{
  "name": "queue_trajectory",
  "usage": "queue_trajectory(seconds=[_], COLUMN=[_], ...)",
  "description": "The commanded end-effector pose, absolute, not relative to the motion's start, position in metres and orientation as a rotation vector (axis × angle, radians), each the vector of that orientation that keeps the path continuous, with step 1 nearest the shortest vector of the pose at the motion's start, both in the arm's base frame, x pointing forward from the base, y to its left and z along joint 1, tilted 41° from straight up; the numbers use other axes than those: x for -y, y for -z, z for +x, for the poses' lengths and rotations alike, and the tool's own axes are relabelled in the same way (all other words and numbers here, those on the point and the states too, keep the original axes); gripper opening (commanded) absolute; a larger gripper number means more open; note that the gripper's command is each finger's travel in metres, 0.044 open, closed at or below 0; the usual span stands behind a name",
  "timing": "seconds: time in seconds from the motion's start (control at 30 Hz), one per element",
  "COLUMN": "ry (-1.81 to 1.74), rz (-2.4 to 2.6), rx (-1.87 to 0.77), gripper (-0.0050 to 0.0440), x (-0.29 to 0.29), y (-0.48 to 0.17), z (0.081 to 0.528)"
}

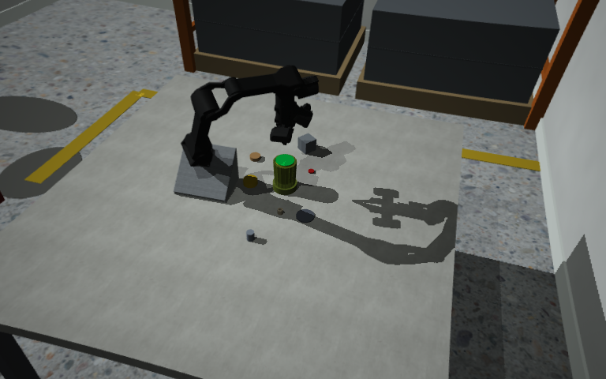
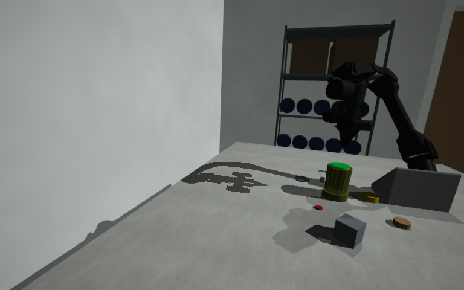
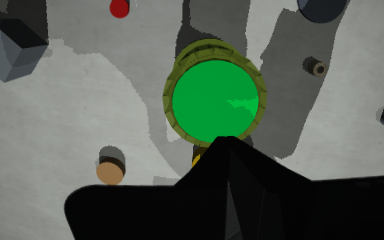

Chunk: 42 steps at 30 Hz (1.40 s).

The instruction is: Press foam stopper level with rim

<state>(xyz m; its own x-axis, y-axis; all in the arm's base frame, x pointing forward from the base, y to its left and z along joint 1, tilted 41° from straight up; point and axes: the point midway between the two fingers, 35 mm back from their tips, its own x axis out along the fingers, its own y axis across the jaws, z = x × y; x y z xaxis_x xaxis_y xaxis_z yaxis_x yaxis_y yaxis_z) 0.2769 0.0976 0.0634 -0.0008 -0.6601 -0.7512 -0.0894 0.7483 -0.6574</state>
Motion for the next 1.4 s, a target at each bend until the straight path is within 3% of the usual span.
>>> queue_trajectory(seconds=[0.0, 1.37], ry=[0.497, 0.43], rz=[-0.634, -0.692], rx=[-1.527, -1.517], gripper=[0.0, 0.0], x=[-0.098, -0.122], y=[-0.063, -0.09], z=[0.277, 0.278])
